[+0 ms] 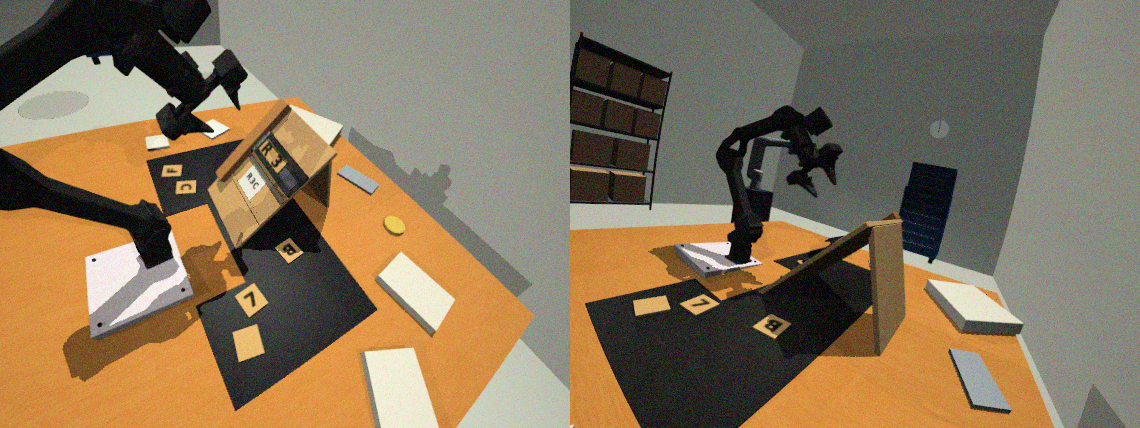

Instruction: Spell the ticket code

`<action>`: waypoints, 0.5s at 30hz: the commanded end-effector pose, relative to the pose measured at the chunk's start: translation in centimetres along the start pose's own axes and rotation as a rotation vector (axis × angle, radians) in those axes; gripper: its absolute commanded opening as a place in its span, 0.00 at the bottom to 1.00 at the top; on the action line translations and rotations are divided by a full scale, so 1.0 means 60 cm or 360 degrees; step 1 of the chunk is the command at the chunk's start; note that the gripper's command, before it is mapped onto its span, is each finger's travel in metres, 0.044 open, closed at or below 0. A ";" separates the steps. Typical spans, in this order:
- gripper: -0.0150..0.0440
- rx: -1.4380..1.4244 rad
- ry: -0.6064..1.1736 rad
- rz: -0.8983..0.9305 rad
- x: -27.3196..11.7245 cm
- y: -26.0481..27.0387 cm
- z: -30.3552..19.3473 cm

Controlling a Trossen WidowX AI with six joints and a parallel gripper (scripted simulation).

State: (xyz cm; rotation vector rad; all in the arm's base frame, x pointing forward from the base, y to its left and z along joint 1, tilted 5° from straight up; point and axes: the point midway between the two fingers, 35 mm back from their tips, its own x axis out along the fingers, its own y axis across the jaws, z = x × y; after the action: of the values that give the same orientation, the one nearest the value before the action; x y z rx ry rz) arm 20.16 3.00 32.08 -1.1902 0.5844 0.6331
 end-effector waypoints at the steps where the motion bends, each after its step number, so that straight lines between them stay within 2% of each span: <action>1: 0.83 0.0602 0.0006 0.0308 0.081 0.052 0.042; 4: 0.83 0.0934 0.0079 0.0431 0.114 0.082 0.061; 15: 0.83 0.1577 0.0340 0.0619 0.168 0.158 0.097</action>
State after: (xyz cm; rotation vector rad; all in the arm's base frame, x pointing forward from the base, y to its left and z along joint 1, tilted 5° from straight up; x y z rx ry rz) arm 21.63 8.41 25.73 -0.5972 0.8825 0.6101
